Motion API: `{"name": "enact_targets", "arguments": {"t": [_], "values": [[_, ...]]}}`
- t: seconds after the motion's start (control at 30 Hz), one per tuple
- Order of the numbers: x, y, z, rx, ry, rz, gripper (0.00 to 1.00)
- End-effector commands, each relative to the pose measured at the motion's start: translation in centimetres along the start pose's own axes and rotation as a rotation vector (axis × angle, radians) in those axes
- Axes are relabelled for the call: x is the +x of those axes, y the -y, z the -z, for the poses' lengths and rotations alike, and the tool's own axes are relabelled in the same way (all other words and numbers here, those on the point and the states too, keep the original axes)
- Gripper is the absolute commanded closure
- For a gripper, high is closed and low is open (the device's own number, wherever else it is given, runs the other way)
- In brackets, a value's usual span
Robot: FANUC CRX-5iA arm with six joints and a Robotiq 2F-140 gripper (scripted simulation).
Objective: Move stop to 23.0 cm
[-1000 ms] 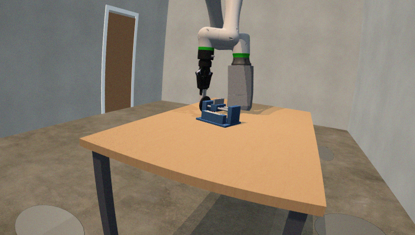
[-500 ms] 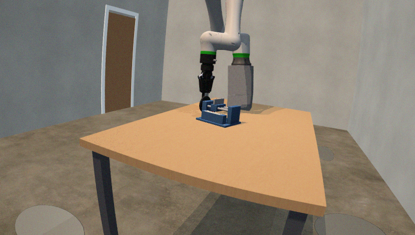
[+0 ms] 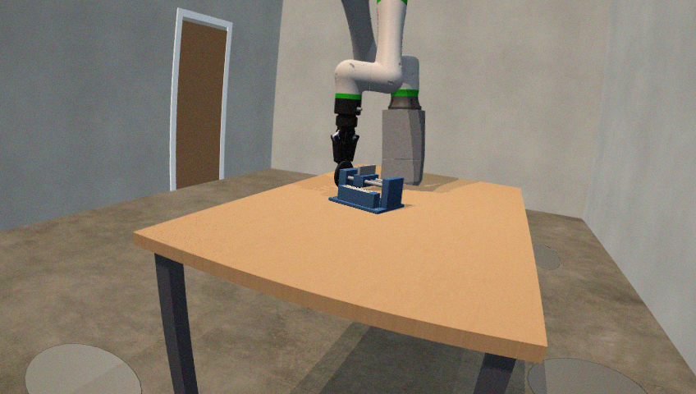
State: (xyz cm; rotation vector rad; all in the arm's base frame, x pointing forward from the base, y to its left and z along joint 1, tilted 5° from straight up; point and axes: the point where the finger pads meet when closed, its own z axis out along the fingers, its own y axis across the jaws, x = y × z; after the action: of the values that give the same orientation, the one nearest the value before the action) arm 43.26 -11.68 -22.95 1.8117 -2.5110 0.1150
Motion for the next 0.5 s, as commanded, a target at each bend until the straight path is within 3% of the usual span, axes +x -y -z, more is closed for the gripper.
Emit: {"name": "enact_targets", "arguments": {"t": [0.0, 0.47], "values": [[0.0, 0.4, -0.5, 0.0, 0.0, 0.0, 0.96], [0.0, 2.8, -1.8, 0.0, 0.0, 0.0, 0.96]]}}
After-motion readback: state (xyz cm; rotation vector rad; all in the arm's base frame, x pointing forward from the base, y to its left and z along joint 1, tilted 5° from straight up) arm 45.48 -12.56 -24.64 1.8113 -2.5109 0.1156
